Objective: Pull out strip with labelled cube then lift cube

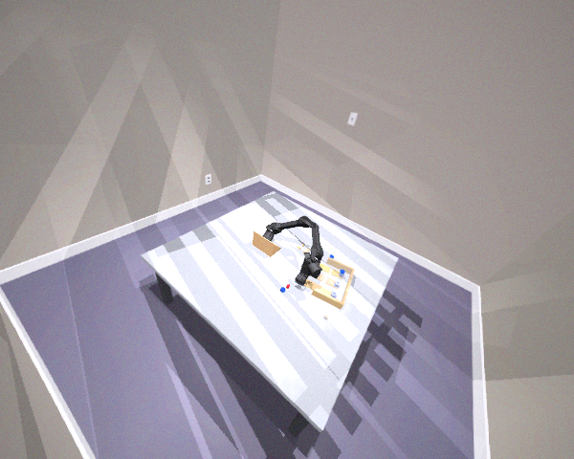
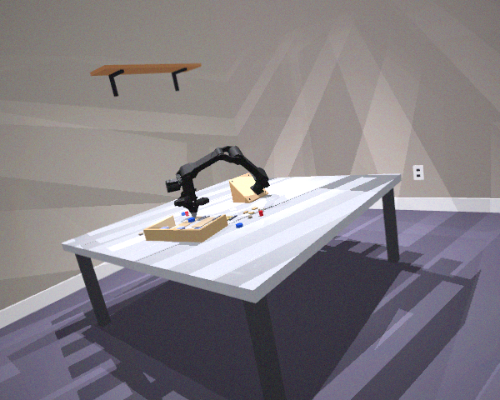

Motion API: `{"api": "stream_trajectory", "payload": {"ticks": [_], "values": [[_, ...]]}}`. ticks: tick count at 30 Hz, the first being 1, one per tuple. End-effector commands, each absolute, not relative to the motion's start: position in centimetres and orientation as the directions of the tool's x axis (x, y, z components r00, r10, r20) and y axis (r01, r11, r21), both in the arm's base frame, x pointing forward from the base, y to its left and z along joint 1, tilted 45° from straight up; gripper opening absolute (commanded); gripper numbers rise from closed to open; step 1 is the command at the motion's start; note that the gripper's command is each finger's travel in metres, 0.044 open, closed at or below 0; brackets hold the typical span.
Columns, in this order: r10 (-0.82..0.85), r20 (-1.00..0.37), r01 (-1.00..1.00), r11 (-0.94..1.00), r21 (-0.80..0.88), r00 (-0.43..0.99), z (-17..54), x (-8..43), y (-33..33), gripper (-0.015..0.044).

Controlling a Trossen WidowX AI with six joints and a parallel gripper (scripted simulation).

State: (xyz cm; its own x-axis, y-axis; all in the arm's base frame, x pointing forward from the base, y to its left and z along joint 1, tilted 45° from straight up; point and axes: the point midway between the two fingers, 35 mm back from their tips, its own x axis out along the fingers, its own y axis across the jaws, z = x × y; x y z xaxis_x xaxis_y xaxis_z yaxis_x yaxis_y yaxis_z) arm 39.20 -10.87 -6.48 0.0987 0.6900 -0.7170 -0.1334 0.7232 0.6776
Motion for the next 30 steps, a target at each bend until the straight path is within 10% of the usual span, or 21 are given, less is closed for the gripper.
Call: {"api": "stream_trajectory", "payload": {"ticks": [1,30], "values": [[0.696,-0.713,-0.129,0.717,0.685,0.083,-7.0,38.1,-10.5,0.0000],[0.695,-0.714,-0.127,0.718,0.685,0.081,-7.8,33.8,-10.6,0.0000]]}}
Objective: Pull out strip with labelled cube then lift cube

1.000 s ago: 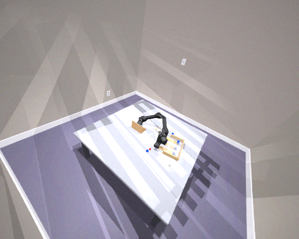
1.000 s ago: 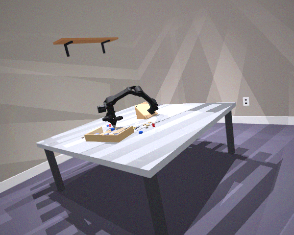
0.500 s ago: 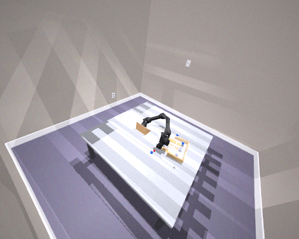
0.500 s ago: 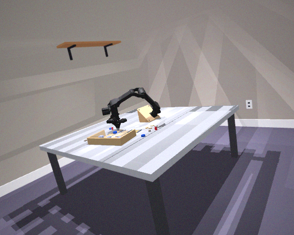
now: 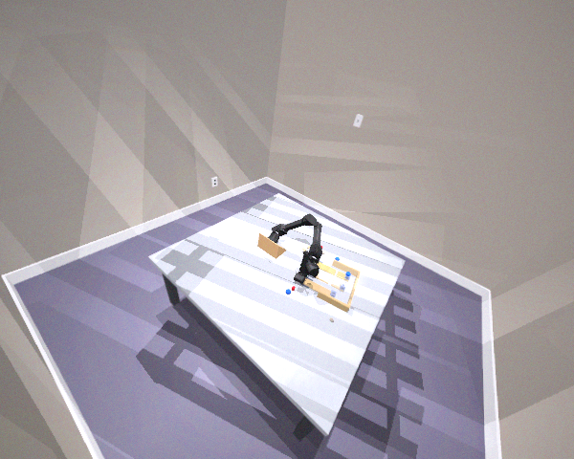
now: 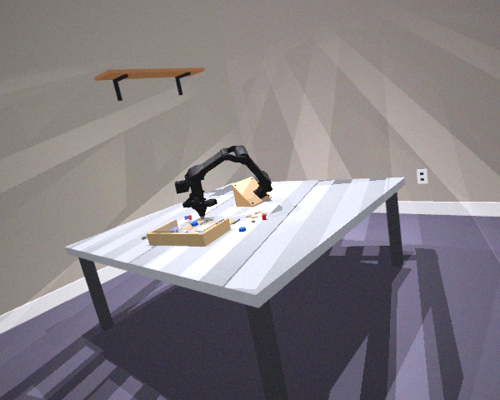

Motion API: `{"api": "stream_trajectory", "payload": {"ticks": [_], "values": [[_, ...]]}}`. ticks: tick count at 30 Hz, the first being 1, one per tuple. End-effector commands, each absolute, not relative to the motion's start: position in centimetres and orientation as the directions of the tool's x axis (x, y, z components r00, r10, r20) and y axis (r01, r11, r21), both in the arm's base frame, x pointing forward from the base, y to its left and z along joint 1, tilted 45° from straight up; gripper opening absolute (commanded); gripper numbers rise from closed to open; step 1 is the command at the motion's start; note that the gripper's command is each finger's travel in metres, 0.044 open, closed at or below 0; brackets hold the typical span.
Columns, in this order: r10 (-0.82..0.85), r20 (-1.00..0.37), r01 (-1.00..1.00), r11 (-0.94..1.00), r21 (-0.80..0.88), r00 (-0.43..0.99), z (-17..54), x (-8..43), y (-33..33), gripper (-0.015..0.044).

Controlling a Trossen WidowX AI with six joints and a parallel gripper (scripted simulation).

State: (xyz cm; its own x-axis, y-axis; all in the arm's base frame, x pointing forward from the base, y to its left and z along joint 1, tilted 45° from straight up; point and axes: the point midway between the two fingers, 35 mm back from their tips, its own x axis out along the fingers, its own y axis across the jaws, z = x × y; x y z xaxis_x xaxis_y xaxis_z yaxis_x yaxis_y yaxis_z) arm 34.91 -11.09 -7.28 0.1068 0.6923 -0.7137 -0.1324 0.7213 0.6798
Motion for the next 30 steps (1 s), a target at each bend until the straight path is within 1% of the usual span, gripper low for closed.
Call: {"api": "stream_trajectory", "payload": {"ticks": [1,30], "values": [[0.695,-0.714,-0.127,0.718,0.685,0.081,-7.9,33.7,-10.6,0.0000],[0.695,-0.715,-0.126,0.718,0.684,0.080,-8.6,29.3,-10.8,0.0000]]}}
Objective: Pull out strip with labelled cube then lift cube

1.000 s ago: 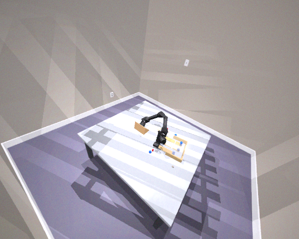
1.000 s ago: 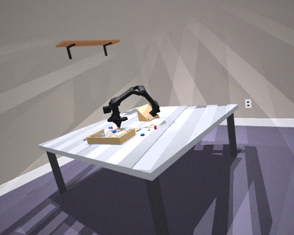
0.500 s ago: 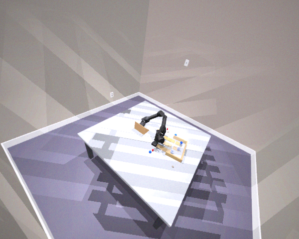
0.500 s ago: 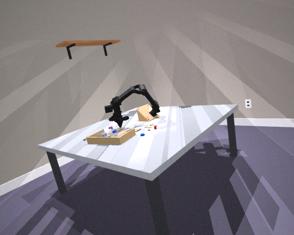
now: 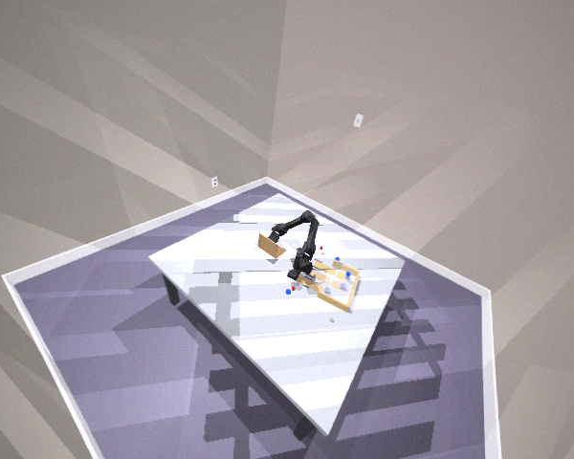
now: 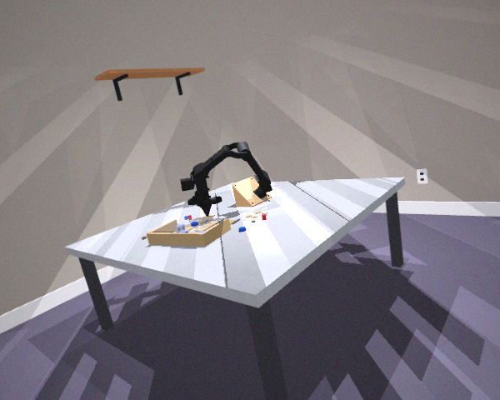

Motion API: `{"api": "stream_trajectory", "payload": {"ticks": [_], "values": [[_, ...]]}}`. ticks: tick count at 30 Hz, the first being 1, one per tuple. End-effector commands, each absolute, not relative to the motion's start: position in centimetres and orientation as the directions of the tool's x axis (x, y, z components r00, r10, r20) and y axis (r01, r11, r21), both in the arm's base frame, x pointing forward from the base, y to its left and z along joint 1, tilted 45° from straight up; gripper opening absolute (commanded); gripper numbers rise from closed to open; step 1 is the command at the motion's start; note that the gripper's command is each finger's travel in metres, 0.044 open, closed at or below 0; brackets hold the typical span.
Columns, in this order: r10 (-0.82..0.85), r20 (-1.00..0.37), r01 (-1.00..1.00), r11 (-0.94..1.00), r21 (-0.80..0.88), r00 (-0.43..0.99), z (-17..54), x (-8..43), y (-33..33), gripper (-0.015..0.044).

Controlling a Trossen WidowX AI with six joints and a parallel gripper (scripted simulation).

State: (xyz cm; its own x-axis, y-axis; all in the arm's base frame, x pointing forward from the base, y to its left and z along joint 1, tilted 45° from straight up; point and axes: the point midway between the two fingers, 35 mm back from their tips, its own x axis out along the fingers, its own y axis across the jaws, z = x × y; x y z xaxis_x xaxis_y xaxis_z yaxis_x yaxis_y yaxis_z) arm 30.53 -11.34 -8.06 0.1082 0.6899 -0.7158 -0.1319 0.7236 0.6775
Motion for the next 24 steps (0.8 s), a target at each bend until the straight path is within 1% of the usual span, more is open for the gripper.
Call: {"api": "stream_trajectory", "payload": {"ticks": [1,24], "values": [[0.695,-0.715,-0.126,0.718,0.684,0.079,-8.6,29.2,-10.8,0.0000],[0.695,-0.715,-0.125,0.719,0.684,0.078,-9.1,25.7,-11.0,0.0000]]}}
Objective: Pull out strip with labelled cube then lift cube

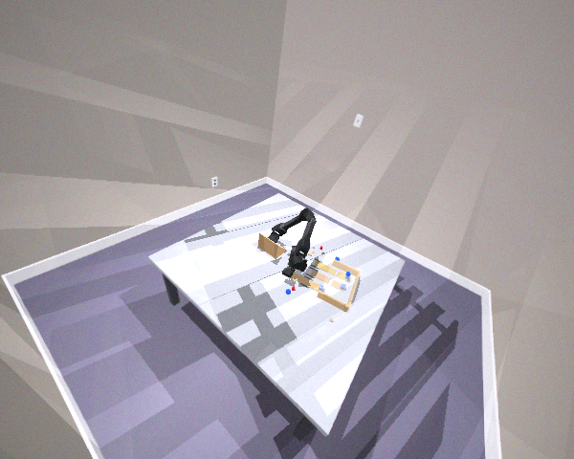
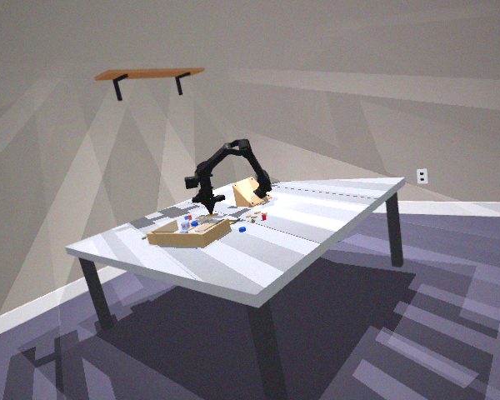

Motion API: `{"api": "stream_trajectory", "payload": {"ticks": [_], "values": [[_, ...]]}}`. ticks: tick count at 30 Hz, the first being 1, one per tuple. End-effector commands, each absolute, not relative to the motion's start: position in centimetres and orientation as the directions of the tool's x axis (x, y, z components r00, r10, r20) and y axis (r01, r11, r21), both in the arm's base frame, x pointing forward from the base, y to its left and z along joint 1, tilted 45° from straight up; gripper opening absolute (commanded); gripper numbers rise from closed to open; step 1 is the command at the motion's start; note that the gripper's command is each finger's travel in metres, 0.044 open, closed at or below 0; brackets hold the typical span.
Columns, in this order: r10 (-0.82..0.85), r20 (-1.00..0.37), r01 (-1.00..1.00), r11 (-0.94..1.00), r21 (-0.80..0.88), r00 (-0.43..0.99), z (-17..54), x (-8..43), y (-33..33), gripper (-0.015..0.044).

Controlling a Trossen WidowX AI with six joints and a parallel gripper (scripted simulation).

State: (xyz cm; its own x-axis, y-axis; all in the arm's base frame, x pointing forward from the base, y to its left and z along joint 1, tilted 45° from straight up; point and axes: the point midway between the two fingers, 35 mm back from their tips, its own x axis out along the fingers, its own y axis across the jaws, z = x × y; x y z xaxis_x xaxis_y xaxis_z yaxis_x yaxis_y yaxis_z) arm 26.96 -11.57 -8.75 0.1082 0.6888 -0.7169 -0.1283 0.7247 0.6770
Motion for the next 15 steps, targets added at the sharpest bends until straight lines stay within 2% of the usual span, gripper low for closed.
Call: {"api": "stream_trajectory", "payload": {"ticks": [1,15], "values": [[0.695,-0.715,-0.124,0.719,0.684,0.078,-9.2,25.6,-11.0,0.0000],[0.694,-0.716,-0.124,0.719,0.684,0.077,-9.5,23.5,-11.1,0.0000]]}}
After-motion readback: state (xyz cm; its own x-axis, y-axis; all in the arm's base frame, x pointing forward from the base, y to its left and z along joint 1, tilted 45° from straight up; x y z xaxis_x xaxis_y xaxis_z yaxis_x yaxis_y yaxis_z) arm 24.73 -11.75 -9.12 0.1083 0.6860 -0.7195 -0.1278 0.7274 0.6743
